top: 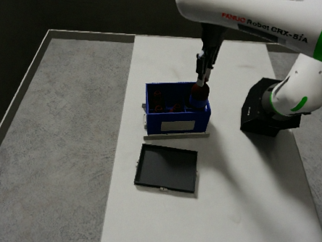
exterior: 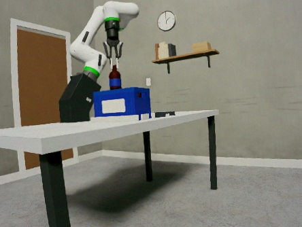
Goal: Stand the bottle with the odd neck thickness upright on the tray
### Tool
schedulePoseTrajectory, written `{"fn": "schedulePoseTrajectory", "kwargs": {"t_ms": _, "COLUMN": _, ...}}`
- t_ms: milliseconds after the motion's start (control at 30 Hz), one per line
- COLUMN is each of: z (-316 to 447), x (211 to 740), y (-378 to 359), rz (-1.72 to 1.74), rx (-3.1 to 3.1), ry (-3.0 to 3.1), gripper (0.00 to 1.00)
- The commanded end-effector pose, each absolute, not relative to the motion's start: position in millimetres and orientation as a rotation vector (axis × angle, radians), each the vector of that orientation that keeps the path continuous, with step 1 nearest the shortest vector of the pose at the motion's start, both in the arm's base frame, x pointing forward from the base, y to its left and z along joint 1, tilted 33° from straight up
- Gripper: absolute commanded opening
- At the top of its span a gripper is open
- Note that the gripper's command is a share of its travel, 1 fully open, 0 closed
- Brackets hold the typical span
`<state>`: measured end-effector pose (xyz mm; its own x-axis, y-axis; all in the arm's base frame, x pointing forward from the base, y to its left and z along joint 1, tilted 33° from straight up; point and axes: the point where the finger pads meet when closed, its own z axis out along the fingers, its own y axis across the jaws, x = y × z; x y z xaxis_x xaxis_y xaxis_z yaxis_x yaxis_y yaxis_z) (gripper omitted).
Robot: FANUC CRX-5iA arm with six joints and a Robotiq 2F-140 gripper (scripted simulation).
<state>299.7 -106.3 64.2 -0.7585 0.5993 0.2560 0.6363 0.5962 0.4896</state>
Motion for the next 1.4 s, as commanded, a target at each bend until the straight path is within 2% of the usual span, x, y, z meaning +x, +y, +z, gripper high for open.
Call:
{"fn": "schedulePoseTrajectory", "kwargs": {"t_ms": 0, "z": 66, "x": 301, "y": -105, "rz": -0.882, "rx": -1.066, "ry": -2.750, "gripper": 0.10}}
{"fn": "schedulePoseTrajectory", "kwargs": {"t_ms": 1367, "z": 100, "x": 333, "y": -60, "rz": -0.882, "rx": -1.066, "ry": -2.750, "gripper": 0.10}}
